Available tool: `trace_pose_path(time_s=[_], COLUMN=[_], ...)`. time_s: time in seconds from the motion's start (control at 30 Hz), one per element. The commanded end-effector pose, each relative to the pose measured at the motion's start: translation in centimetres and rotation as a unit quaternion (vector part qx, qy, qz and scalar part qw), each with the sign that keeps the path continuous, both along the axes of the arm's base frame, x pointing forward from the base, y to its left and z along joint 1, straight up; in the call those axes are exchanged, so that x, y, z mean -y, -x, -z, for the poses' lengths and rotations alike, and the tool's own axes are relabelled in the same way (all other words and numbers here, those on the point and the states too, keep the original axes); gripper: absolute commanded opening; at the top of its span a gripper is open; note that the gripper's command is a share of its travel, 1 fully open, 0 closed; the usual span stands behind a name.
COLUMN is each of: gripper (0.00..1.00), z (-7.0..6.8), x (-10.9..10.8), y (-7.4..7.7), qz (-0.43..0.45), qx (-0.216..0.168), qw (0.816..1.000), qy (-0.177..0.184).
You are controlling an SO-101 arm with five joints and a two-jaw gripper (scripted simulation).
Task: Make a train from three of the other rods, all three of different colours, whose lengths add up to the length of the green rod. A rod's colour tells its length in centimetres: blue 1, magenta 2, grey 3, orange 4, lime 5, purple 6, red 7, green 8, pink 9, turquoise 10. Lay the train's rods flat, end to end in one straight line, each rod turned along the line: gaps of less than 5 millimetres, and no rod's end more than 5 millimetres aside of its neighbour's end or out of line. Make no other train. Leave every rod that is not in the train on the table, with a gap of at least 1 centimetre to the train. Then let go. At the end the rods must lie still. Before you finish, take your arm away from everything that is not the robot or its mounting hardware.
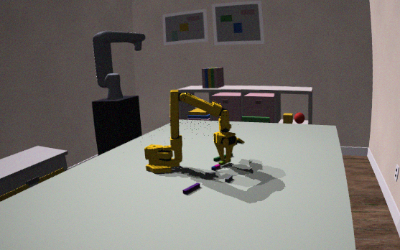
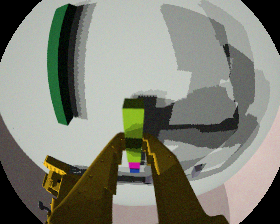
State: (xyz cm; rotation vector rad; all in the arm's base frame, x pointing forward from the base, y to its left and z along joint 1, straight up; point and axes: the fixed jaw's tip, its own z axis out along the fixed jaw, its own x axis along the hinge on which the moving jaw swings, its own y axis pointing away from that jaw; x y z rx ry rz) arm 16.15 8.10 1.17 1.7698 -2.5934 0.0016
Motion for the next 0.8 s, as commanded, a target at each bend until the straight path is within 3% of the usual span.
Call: trace_pose_path(time_s=[0.0,0.77], gripper=[0.00,0.00], z=[-0.48,-0.29], x=[-0.32,-0.28], y=[-0.60,-0.56], qz=[-0.002,-0.002], qx=[0.021,0.020], qw=[1.000,1.000], qy=[-0.011,-0.010])
